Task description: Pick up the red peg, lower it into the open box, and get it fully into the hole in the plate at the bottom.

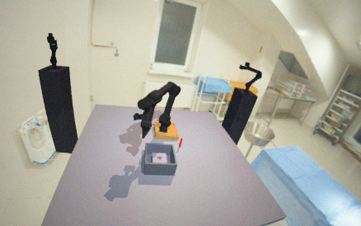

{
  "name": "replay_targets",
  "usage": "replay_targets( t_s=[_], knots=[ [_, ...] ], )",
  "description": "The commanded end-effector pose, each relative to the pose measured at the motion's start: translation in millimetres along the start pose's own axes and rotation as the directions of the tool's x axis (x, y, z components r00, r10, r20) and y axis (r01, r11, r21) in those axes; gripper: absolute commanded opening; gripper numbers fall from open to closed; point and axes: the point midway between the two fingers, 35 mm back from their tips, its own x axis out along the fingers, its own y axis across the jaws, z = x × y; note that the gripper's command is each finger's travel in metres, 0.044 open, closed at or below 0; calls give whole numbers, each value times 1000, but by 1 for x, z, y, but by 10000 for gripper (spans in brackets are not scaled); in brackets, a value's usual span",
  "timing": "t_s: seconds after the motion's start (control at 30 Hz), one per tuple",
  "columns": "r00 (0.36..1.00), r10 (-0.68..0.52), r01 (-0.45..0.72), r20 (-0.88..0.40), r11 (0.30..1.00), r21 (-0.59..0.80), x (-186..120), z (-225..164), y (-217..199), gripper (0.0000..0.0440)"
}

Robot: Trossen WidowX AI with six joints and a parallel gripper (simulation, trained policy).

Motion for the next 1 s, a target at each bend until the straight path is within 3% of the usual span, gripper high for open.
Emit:
replay_targets(
  t_s=[0.0,0.47,0.97],
  knots=[
    [999,-28,25,-20,992,-124,-5,-32,7,440],
    [971,-215,141,-108,873,-468,-21,-148,-11,440],
    [880,-467,306,-89,698,-648,-49,-229,-82,440]
  ],
)
